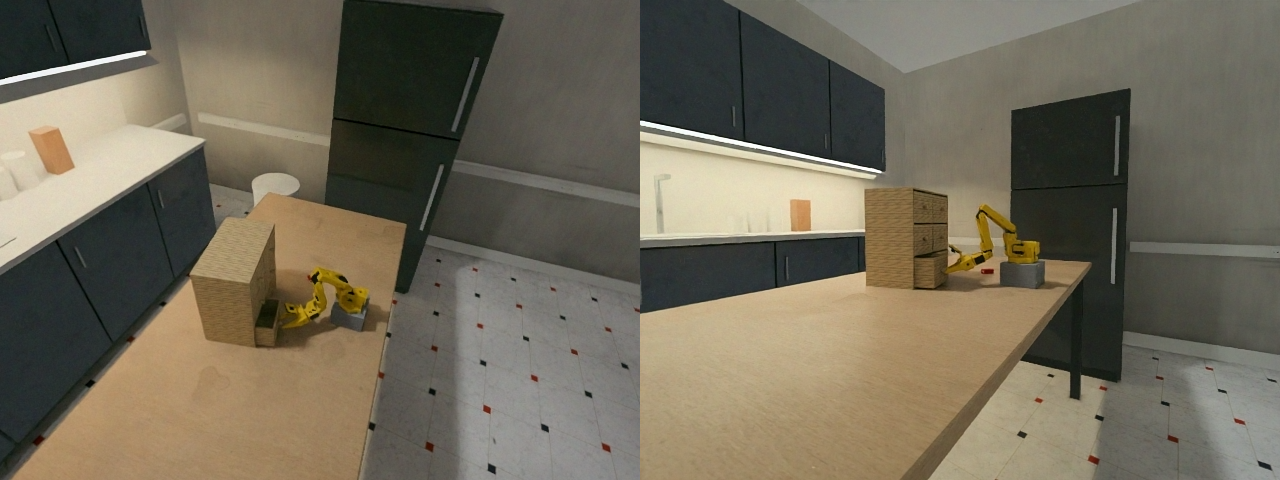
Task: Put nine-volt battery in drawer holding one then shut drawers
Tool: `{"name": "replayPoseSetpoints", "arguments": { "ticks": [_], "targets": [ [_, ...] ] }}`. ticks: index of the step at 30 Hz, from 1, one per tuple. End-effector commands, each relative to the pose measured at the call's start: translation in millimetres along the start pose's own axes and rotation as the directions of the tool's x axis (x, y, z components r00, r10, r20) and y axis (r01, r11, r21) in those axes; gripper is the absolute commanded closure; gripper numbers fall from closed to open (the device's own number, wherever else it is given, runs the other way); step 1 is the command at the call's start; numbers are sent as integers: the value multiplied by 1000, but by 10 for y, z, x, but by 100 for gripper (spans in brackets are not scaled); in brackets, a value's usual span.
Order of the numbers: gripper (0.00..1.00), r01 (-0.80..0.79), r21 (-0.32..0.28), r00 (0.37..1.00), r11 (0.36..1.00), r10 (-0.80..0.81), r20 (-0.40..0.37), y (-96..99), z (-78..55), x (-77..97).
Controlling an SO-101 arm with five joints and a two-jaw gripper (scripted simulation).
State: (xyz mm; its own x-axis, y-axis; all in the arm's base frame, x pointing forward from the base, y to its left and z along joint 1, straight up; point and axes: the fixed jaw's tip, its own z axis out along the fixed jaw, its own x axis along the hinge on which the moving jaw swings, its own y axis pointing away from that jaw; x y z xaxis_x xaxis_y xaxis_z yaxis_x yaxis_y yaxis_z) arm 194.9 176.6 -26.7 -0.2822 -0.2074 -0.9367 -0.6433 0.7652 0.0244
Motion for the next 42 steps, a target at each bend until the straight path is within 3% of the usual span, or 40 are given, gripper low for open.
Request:
{"name": "replayPoseSetpoints", "arguments": {
  "ticks": [1, 42],
  "targets": [
    [79, -2, 40, 1000, 999, 2, 15, -109, 12, -52],
    [79, 0, 34, 1000, 999, 0, 15, -93, 17, -84]
  ]
}}
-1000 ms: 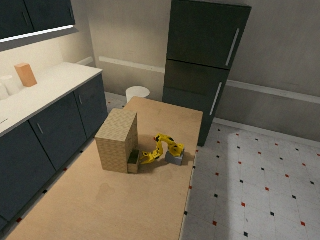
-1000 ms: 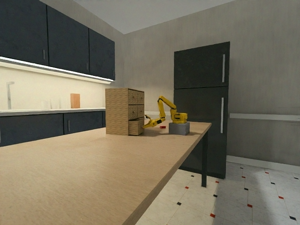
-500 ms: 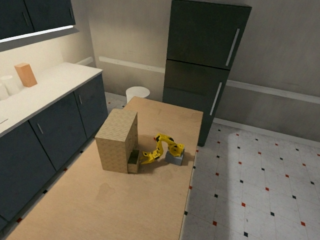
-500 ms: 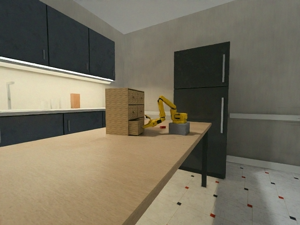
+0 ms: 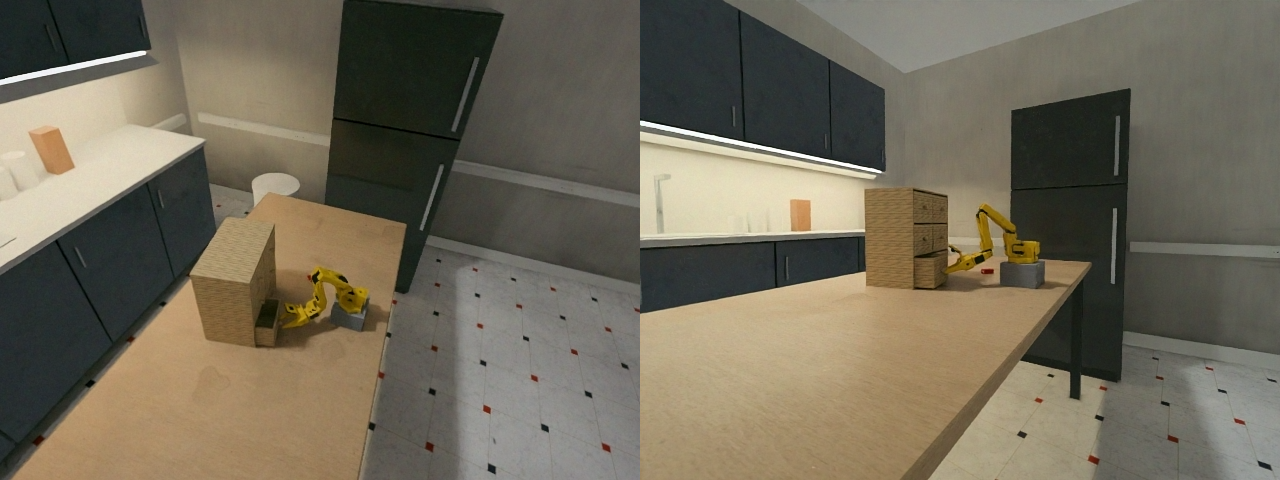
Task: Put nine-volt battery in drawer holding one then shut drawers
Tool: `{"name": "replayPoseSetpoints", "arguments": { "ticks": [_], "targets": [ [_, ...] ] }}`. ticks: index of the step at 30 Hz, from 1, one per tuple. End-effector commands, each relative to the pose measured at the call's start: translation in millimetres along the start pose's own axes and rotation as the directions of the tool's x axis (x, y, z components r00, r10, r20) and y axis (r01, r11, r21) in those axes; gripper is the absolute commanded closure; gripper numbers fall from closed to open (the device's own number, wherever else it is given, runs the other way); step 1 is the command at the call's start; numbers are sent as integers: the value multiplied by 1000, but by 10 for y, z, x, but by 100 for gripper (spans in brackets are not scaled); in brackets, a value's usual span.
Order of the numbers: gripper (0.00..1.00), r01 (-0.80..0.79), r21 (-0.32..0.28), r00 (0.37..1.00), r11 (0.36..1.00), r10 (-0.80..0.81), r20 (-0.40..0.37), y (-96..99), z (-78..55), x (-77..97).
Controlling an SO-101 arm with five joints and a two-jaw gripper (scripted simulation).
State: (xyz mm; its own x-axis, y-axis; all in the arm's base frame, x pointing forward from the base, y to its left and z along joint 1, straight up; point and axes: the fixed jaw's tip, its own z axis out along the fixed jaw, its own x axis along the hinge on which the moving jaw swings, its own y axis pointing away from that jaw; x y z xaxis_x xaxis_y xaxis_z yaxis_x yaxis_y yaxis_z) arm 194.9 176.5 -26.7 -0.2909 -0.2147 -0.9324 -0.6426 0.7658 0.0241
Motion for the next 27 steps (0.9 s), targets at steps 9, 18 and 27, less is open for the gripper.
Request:
{"name": "replayPoseSetpoints", "arguments": {
  "ticks": [9, 18, 27],
  "targets": [
    [79, 1, 30, 1000, 1000, -1, 27, -82, 16, -97],
    [79, 1, 29, 1000, 1000, -2, 27, -78, 16, -104],
    [79, 1, 29, 1000, 1000, -2, 27, -78, 16, -104]
  ]
}}
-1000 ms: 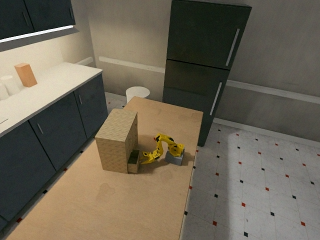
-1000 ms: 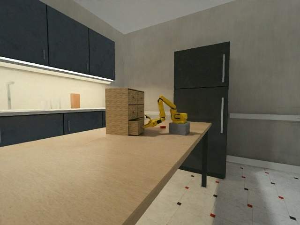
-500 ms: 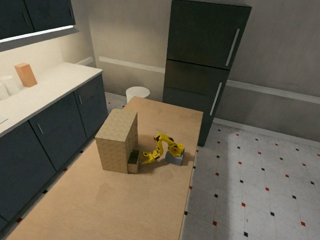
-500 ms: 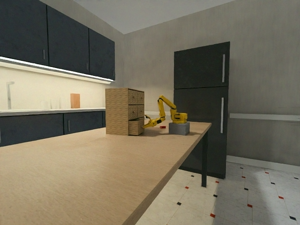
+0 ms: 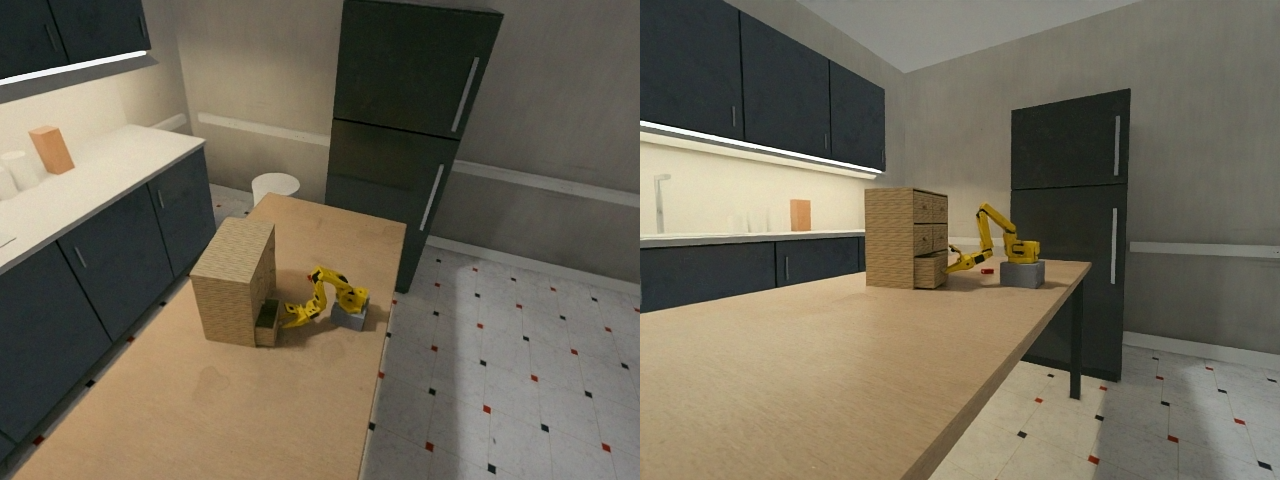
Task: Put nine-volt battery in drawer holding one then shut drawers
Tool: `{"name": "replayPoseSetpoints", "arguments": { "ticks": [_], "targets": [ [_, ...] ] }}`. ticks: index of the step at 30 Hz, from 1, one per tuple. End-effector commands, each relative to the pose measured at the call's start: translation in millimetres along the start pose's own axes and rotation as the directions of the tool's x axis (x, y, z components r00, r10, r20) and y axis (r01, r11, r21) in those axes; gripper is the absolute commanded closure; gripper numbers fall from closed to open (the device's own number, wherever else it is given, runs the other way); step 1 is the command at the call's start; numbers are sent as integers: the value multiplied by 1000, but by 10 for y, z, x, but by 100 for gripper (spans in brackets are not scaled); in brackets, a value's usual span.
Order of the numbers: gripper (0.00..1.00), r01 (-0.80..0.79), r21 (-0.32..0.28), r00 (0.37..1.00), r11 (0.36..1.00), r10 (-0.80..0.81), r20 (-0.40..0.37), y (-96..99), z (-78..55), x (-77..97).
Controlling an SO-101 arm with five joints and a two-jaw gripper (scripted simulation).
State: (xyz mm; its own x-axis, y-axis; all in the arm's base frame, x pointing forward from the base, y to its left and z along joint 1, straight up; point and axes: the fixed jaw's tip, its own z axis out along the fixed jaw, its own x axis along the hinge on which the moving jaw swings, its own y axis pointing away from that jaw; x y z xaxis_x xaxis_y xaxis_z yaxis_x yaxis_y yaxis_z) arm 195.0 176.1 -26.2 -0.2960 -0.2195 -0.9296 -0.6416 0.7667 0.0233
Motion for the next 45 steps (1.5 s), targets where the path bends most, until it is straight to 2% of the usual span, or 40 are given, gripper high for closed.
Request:
{"name": "replayPoseSetpoints", "arguments": {
  "ticks": [1, 38, 45],
  "targets": [
    [79, 1, 27, 999, 1000, -2, 34, -75, 19, -100],
    [79, 3, 22, 999, 1000, -4, 34, -58, 23, -119],
    [84, 3, 22, 999, 1000, -4, 34, -58, 23, -119]
  ]
}}
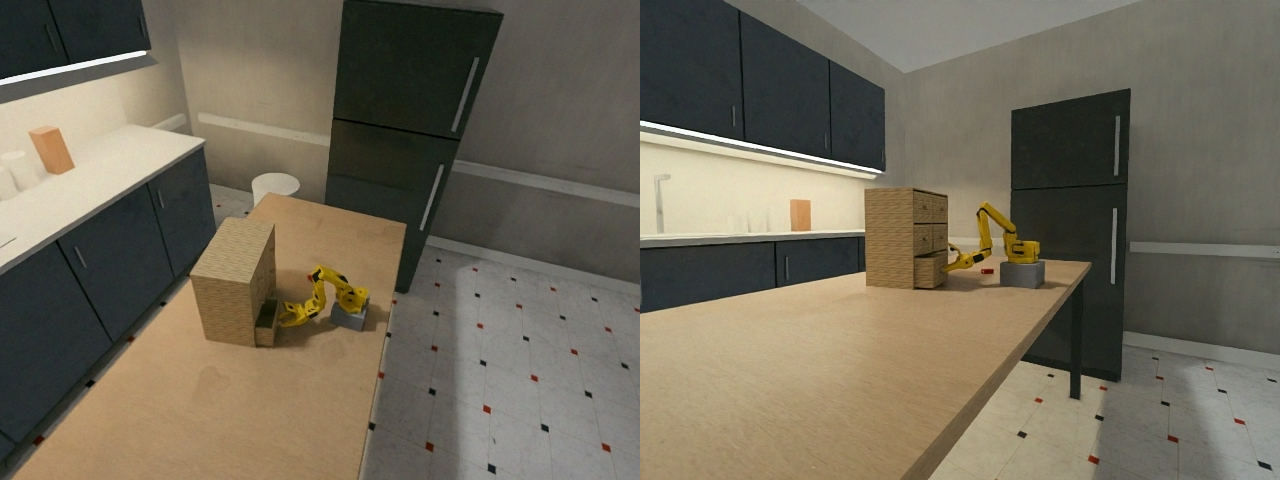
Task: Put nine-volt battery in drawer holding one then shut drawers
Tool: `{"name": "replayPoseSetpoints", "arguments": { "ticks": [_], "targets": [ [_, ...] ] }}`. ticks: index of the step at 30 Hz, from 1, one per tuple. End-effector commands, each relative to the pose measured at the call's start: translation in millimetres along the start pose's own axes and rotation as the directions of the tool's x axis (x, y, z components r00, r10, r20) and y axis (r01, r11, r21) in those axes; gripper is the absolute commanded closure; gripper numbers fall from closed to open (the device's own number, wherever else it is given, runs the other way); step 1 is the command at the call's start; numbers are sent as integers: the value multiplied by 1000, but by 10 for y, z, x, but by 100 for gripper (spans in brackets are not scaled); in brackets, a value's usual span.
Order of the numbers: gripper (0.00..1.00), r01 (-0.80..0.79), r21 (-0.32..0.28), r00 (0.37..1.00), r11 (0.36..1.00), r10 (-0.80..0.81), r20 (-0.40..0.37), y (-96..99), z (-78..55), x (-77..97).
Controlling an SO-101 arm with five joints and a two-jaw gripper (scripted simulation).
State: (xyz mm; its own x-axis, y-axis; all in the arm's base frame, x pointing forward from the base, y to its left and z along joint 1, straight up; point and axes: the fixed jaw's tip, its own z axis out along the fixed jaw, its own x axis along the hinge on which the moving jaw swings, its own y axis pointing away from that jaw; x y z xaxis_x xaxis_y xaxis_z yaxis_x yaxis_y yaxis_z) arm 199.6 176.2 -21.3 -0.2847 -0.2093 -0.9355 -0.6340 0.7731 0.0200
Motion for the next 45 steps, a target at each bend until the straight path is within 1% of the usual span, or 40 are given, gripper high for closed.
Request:
{"name": "replayPoseSetpoints", "arguments": {
  "ticks": [1, 25, 44, 45],
  "targets": [
    [84, 4, 11, 1000, 1000, -4, 18, -31, 9, -59],
    [100, 4, 11, 1000, 1000, -4, 18, -31, 9, -59],
    [100, 4, 11, 1000, 1000, -4, 18, -31, 9, -59],
    [100, 4, 12, 1000, 1000, -4, 18, -34, 23, -58]
  ]
}}
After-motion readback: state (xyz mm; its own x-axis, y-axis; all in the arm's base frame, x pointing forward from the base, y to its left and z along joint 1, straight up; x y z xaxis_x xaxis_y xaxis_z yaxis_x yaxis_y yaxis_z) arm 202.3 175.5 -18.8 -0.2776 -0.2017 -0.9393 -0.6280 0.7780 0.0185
